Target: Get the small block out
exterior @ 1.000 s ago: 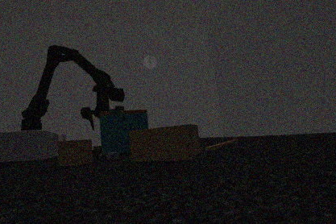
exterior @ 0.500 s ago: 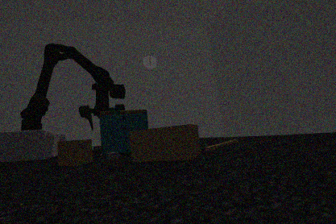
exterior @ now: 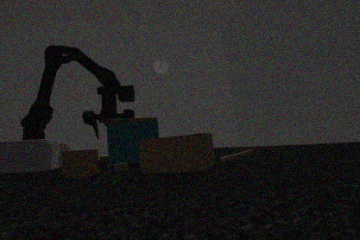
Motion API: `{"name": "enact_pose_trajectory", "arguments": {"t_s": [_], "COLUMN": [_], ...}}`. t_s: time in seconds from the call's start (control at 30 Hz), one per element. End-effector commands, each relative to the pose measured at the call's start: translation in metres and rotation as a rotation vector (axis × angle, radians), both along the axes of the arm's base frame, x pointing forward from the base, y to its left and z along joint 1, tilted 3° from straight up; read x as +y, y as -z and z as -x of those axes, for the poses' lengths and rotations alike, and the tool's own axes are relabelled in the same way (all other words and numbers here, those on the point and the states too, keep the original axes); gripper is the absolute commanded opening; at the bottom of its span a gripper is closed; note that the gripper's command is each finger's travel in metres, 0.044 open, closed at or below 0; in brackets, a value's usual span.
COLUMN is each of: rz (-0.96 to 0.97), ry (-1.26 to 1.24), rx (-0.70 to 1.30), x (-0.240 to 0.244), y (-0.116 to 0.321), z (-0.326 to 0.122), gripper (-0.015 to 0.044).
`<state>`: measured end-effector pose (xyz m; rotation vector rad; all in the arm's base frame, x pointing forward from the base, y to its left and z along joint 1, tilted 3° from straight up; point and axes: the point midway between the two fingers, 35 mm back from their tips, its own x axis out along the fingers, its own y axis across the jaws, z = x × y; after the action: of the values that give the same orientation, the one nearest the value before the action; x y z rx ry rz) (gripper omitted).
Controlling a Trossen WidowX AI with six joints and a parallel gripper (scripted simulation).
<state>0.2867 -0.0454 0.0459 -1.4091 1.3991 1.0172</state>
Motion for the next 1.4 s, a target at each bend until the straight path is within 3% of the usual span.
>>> {"name": "enact_pose_trajectory", "arguments": {"t_s": [0.0,1.37], "rz": [0.004,0.004], "ry": [-0.007,-0.007], "rx": [0.000,0.000], "x": [-0.004,-0.001], "y": [0.000,0.000], "z": [0.000,0.000], "gripper": [0.0400,0.0400]}}
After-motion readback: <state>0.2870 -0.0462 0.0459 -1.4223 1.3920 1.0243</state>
